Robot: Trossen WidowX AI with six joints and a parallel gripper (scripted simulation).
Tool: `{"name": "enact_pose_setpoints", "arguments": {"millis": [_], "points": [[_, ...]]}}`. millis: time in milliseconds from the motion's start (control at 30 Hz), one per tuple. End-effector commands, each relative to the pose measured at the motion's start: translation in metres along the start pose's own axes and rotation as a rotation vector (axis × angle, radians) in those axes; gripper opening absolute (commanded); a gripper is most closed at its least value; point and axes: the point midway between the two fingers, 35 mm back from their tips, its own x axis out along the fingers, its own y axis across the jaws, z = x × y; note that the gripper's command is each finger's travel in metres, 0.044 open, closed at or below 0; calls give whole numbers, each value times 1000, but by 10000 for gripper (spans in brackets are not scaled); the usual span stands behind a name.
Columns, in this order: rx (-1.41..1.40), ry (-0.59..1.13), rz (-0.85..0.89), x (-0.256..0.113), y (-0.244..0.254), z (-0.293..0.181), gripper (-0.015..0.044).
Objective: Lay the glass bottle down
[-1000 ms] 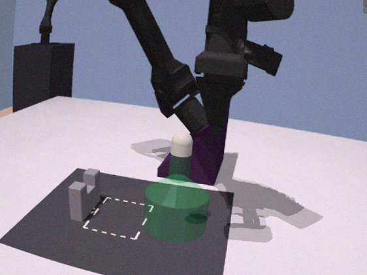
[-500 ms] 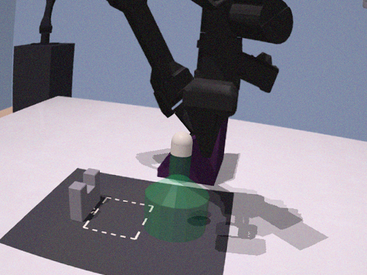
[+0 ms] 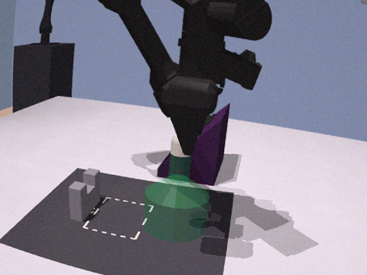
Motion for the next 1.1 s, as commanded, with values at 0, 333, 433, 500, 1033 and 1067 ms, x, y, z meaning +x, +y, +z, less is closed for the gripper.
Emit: {"name": "enact_pose_setpoints", "arguments": {"millis": [0,333,433,500,1033,1067], "points": [[-4,3,-4,-1,0,-7,440],[-4,3,-4,-1,1,-16,361],[-4,3,-4,-1,1,-16,282],[-4,3,-4,-1,1,-16,230],[-4,3,-4,-1,1,-16,117],[-4,3,-4,-1,1,-16,117]]}}
